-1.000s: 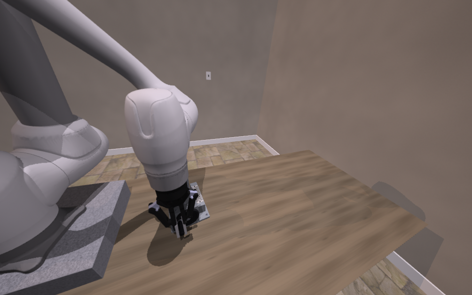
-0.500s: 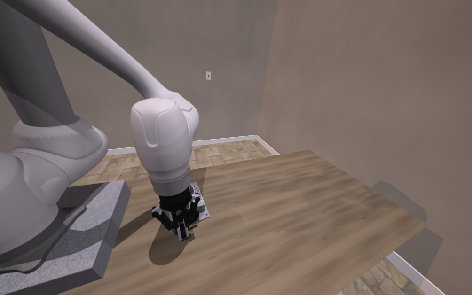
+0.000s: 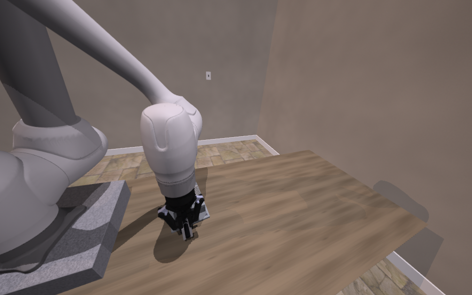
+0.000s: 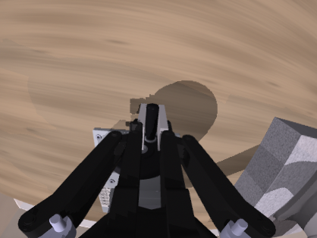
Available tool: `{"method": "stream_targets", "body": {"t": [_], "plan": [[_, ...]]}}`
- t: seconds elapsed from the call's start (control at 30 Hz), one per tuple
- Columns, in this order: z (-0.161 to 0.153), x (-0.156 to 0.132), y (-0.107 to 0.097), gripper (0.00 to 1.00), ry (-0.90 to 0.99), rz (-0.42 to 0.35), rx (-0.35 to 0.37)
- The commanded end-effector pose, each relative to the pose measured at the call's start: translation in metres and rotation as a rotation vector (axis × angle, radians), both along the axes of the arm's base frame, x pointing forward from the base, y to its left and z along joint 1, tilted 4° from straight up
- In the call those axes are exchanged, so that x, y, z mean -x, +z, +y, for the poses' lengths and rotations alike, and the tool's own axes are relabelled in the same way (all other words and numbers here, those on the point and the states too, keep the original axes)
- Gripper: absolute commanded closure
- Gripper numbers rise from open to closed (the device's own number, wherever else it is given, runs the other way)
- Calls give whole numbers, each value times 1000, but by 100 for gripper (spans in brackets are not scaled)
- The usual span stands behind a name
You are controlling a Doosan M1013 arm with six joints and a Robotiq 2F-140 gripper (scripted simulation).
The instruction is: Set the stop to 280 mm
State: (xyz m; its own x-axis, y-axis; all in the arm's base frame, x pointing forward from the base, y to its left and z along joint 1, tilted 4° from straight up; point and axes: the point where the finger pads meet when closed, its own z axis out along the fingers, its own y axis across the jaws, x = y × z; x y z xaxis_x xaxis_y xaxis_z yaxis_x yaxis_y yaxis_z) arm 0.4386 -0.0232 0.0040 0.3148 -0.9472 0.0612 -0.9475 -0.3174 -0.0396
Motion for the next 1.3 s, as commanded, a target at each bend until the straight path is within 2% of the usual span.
{"method": "stream_targets", "body": {"t": [0.0,0.53,1.27], "plan": [[1,-3,-1,96,0,-1,0],[8,-24,2,96,0,-1,0],[14,-36,24,96,0,-1,0]]}}
